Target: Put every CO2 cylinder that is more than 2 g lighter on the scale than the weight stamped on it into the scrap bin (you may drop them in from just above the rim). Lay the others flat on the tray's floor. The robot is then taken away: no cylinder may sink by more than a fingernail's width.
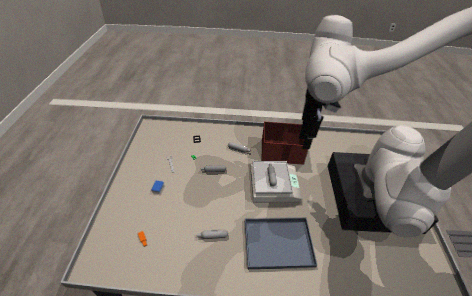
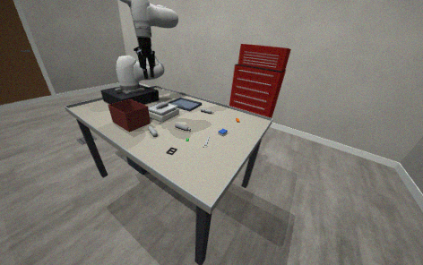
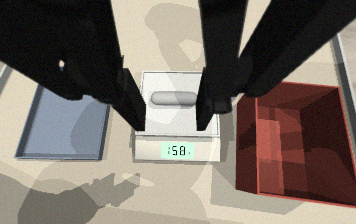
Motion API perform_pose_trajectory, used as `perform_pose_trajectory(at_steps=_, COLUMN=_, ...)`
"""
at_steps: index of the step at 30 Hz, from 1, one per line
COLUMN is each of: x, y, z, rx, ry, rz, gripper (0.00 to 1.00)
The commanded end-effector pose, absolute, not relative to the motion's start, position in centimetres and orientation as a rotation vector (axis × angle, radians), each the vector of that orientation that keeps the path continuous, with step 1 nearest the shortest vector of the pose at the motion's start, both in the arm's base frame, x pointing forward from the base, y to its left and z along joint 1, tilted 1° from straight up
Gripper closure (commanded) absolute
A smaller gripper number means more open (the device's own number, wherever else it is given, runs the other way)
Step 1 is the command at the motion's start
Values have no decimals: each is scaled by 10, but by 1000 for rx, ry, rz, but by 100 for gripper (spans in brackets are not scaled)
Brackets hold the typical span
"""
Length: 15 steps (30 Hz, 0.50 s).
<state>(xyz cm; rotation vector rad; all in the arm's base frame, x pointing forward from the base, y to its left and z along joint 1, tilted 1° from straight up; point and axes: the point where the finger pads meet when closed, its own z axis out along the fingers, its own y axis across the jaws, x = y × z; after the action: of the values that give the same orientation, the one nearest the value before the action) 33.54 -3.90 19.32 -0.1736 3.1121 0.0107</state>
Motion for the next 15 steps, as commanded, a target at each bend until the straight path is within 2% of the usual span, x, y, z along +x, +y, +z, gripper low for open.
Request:
perform_pose_trajectory(at_steps=1, x=334, y=-39, z=194, rx=-117, ry=3130, rz=-15, gripper=61)
perform_pose_trajectory(at_steps=15, x=334, y=-40, z=194, rx=-112, ry=3128, rz=-13, gripper=61)
